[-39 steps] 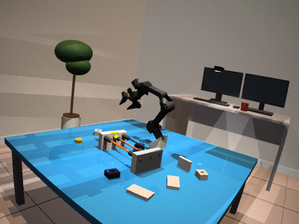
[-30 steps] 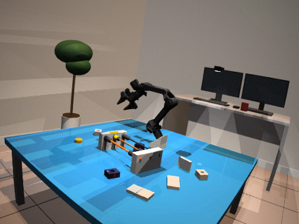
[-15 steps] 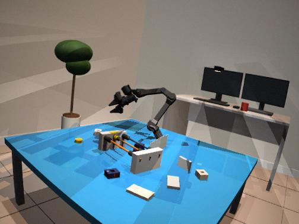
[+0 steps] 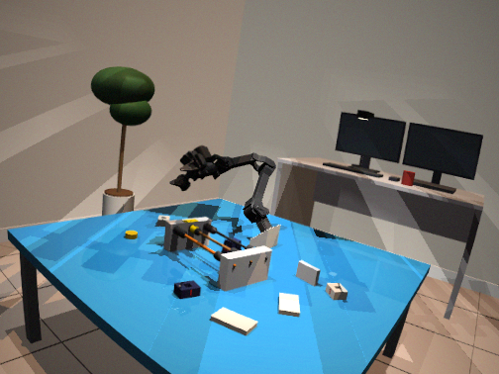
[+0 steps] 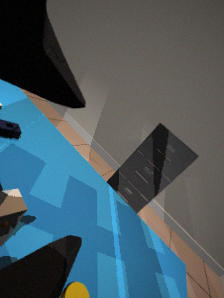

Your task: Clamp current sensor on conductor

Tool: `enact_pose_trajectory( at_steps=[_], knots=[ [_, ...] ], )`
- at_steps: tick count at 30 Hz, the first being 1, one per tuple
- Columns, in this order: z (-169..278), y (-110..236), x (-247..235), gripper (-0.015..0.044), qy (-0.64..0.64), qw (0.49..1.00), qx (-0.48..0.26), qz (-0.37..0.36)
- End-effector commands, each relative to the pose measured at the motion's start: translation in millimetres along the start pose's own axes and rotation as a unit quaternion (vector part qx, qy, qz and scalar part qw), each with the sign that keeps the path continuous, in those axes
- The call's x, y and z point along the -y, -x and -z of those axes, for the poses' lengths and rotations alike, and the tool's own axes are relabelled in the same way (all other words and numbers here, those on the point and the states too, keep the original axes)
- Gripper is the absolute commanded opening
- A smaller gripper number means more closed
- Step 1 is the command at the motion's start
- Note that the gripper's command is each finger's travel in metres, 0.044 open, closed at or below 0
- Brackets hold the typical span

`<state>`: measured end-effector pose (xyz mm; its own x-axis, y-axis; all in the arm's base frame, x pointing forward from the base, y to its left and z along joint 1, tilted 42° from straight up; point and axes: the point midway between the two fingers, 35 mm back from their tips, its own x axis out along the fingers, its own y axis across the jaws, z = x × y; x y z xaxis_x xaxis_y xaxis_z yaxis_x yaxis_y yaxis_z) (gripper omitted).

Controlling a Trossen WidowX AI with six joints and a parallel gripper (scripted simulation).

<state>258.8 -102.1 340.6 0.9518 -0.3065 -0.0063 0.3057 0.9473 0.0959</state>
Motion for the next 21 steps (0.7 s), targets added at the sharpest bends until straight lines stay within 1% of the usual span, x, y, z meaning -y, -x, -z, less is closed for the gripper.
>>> enact_pose_trajectory(
  at_steps=[1, 6, 8, 12, 14, 17, 21],
  knots=[
    [15, -17, -49, 0.044, 0.023, 0.997, 0.002, -0.073],
    [27, -23, -105, 0.044, 0.042, 0.988, 0.018, -0.147],
    [28, -23, -112, 0.044, 0.044, 0.987, 0.02, -0.156],
    [31, -24, -112, 0.044, 0.041, 0.987, 0.012, -0.153],
    [50, -33, -109, 0.044, 0.022, 0.991, -0.049, -0.124],
    [91, -40, -99, 0.044, -0.003, 0.983, -0.176, -0.042],
    [133, -29, -80, 0.044, 0.009, 0.949, -0.305, 0.085]
  ],
)
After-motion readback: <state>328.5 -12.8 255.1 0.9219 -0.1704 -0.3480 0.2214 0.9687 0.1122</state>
